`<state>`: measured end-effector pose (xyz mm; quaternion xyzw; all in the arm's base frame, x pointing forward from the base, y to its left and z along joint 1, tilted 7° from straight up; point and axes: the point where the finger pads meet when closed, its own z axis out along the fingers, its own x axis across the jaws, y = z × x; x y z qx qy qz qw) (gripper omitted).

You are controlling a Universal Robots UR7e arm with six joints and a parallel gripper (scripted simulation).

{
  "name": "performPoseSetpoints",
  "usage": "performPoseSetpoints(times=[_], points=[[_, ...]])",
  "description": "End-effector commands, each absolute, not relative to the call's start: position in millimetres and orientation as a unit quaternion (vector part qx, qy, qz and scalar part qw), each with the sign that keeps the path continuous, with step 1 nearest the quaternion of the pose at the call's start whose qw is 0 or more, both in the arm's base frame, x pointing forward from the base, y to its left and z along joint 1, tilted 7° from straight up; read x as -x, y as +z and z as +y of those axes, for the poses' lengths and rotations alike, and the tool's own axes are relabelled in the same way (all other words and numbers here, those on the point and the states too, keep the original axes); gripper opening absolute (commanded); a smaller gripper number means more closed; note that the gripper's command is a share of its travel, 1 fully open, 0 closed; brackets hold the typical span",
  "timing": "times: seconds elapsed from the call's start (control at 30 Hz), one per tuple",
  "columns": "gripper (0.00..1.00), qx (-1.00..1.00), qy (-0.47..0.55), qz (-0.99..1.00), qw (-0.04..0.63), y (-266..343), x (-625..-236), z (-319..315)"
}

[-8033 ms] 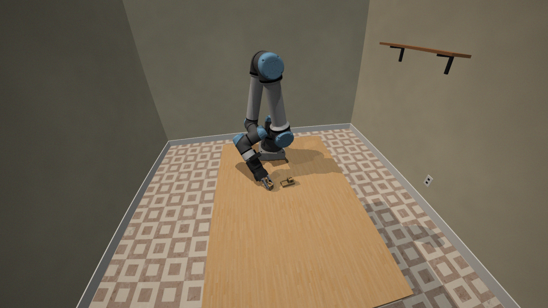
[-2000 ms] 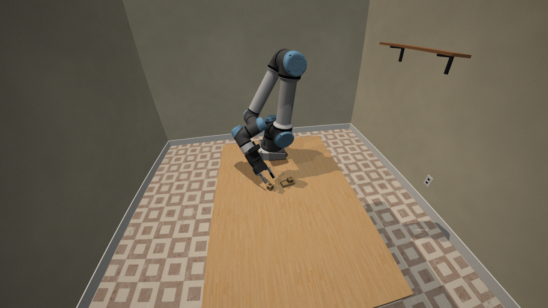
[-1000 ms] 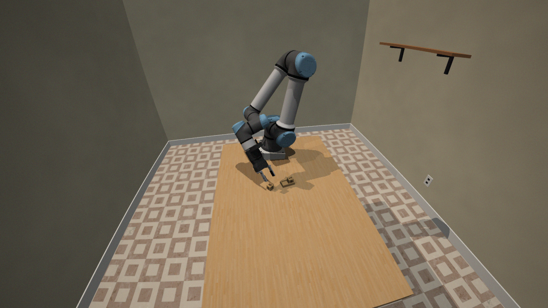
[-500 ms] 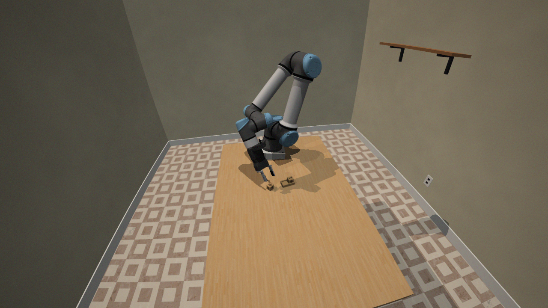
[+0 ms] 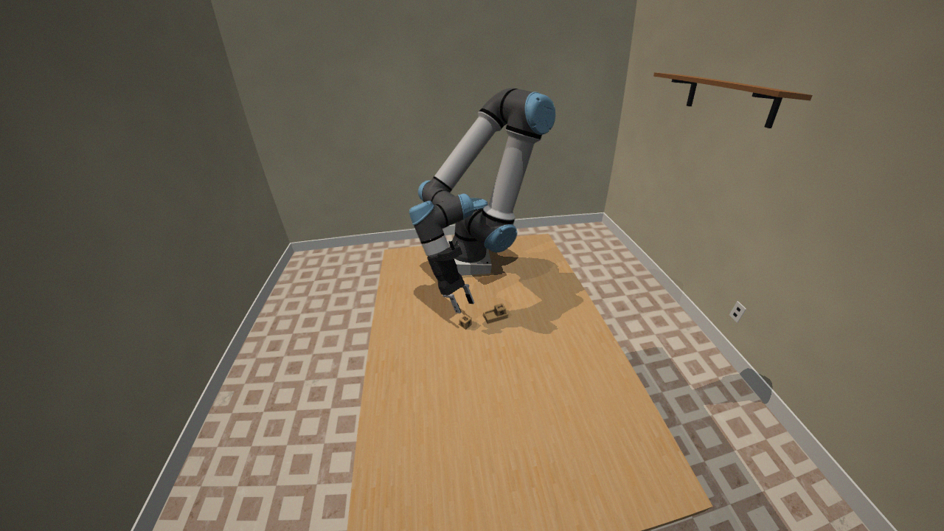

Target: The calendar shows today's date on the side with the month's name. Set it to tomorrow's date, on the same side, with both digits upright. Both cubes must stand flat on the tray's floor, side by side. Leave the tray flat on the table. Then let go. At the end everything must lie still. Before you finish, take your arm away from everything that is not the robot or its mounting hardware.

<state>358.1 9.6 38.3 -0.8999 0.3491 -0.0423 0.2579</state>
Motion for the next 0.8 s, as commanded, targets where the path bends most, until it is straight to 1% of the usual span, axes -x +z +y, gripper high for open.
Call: performPoseSetpoints(times=[0.0, 0.2, 0.77], points=[[1.00, 0.909, -0.028, 0.350, 0.225, 38.4, -358.5, 10.1], [1.00, 0.917, -0.019, 0.353, 0.187, 40.3, -360.4, 9.9], [1.00, 0.921, -0.008, 0.354, 0.160, 40.6, -360.8, 10.4]])
